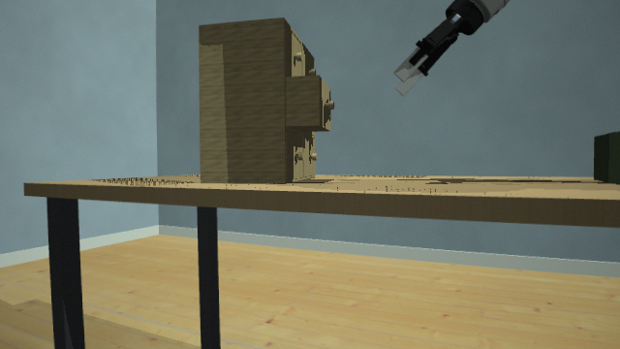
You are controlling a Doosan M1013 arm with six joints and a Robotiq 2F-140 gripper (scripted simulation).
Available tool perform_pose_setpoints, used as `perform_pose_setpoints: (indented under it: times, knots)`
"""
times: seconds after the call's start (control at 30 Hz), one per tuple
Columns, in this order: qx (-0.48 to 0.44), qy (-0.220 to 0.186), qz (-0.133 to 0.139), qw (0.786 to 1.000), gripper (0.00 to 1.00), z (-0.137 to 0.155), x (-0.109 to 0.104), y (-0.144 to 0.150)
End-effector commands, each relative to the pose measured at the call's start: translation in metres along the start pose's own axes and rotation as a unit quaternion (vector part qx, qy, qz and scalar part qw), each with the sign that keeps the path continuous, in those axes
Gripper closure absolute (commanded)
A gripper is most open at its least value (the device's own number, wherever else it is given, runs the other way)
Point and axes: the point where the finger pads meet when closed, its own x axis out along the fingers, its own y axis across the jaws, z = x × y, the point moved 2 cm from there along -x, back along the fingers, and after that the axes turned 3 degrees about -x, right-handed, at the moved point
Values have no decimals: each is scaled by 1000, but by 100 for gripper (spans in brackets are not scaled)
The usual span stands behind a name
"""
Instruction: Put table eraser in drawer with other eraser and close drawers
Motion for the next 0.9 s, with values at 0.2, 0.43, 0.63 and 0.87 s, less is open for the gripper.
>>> perform_pose_setpoints:
  times: [0.2,0.43,0.63,0.87]
  knots:
    - [-12,170,1,985,0,9,16,-2]
    - [-16,221,7,975,0,11,18,-2]
    - [-16,221,7,975,100,11,18,-2]
    - [-16,221,7,975,100,11,18,-2]
